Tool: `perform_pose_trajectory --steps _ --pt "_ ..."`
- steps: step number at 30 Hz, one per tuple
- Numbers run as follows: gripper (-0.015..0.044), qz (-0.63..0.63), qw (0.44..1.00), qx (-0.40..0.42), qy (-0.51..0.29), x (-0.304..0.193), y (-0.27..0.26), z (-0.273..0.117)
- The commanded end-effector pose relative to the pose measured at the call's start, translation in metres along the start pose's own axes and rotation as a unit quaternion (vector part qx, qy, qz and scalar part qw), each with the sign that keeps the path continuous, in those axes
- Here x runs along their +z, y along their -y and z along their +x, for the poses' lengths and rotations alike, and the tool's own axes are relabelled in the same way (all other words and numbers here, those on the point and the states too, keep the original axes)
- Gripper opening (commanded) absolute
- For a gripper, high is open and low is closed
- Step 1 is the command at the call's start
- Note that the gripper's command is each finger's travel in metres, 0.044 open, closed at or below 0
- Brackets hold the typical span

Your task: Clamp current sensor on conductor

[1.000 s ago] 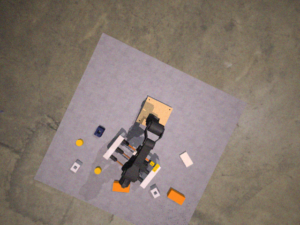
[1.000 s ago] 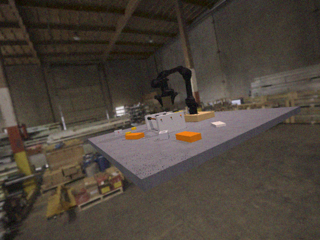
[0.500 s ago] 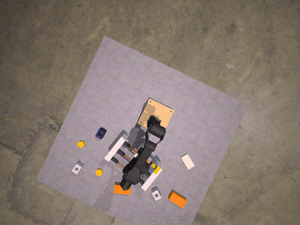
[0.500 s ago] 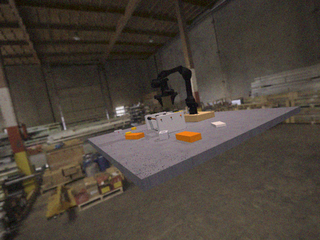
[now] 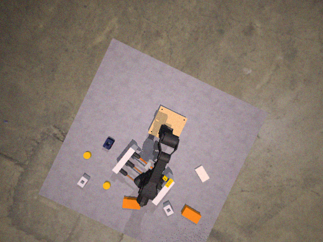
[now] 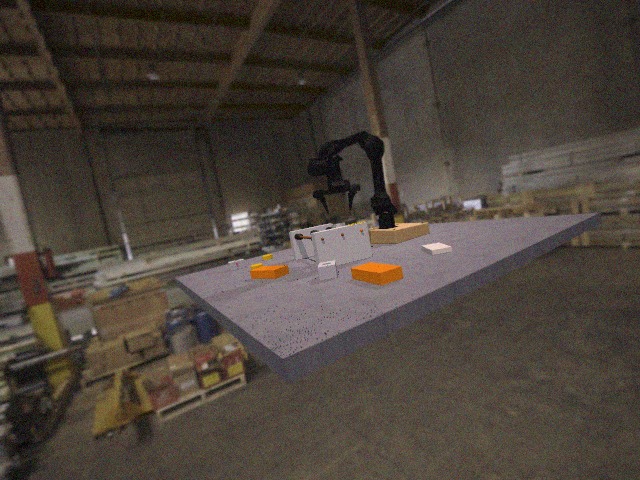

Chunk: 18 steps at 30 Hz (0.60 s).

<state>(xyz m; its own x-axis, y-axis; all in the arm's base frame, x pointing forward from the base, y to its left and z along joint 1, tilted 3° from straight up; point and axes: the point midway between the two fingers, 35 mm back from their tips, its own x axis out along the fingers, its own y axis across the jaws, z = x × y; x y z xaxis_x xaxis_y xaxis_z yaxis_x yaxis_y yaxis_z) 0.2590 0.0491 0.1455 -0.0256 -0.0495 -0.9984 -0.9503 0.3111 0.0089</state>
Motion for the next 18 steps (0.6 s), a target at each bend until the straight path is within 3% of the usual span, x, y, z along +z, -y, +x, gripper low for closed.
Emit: perform_pose_trajectory --steps 1,8,18 --pt "0.0440 0.169 0.983 -0.040 -0.055 0.011 -0.022 0.008" --pt "0.0440 0.389 0.908 -0.140 -0.074 0.023 -0.047 0.014" --pt "0.0440 0.523 0.819 -0.234 -0.030 0.032 -0.067 0.016"
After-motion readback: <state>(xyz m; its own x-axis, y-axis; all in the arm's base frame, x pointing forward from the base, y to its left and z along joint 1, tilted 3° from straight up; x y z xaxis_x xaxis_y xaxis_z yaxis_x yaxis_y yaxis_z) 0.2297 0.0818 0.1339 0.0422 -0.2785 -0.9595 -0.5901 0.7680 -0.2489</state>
